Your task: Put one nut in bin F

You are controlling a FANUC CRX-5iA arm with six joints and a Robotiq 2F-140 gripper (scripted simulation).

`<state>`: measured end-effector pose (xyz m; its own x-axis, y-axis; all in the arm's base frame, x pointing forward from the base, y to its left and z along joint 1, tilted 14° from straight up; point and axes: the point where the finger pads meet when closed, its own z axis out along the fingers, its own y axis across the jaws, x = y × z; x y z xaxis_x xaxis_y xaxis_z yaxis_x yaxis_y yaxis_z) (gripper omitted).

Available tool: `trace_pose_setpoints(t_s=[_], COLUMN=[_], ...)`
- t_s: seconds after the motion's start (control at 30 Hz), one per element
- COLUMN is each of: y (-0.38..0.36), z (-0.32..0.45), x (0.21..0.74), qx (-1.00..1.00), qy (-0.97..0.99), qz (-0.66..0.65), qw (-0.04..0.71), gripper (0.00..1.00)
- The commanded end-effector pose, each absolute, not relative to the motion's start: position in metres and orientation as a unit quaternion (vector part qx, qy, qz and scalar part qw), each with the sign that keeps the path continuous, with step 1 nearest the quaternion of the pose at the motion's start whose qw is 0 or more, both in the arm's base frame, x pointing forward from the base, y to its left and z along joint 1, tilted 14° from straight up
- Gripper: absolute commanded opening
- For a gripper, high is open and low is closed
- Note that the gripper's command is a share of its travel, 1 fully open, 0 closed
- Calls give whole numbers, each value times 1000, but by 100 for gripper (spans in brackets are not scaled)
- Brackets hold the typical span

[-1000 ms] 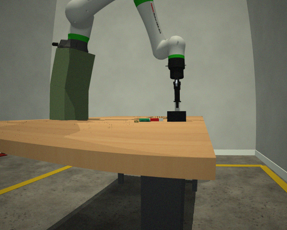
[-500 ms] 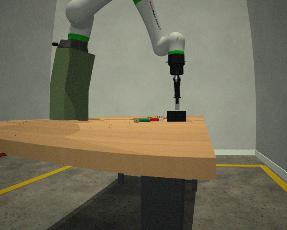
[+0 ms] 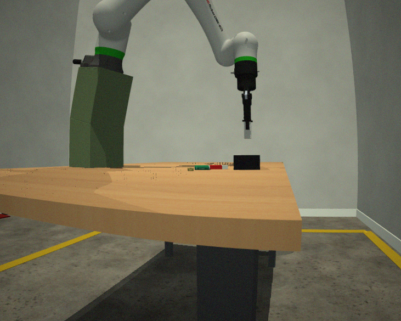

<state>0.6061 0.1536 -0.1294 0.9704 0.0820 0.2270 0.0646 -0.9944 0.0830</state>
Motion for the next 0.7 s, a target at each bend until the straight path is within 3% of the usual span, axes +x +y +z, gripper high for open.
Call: trace_pose_setpoints(t_s=[0.0, 0.47, 0.5, 0.67], y=[156, 158, 154, 134], z=[-91, -57, -63, -95], x=[597, 589, 585, 568], qx=[992, 992, 991, 981], qy=[37, 37, 62, 152], qz=[116, 116, 115, 110], qw=[38, 38, 41, 51], gripper=[5, 5, 19, 19])
